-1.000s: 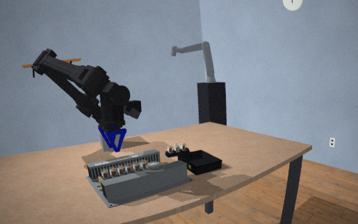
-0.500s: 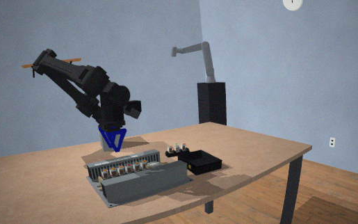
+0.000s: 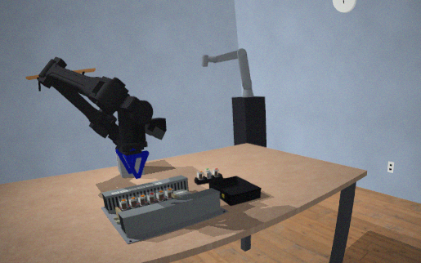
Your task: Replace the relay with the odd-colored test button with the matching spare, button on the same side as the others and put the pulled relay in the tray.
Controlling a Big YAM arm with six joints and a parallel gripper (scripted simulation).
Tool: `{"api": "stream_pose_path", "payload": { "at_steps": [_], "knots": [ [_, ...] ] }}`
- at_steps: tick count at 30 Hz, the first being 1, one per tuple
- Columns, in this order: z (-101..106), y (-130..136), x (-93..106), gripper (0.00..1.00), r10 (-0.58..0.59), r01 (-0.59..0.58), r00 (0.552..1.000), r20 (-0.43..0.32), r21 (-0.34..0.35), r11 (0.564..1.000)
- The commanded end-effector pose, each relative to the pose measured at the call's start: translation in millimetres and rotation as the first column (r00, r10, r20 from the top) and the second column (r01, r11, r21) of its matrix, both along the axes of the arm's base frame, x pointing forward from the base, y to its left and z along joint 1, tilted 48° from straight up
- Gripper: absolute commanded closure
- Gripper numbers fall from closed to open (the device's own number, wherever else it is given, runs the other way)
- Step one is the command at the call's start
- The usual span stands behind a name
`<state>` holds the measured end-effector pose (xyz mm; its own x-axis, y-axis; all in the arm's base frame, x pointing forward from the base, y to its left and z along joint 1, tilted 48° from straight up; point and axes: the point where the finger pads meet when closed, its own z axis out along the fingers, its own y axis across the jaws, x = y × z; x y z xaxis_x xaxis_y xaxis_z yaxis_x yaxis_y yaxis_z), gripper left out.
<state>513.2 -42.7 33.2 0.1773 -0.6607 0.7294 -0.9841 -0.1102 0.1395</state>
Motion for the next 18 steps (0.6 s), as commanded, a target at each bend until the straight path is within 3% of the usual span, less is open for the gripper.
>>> {"api": "stream_pose_path", "payload": {
  "at_steps": [1, 3, 11, 18],
  "knots": [
    [5.0, 1.9, 12.8, 0.41, -0.001, 0.001, 1.0, 0.015, 0.003, 1.0],
    [5.0, 1.9, 12.8, 0.41, -0.001, 0.001, 1.0, 0.015, 0.003, 1.0],
    [-43.4, 28.0, -6.7, 0.41, 0.016, -0.016, 1.0, 0.01, 0.004, 1.0],
    [-39.4, 25.6, -6.0, 0.41, 0.008, -0.008, 1.0, 0.026, 0.007, 1.0]
  ]
}}
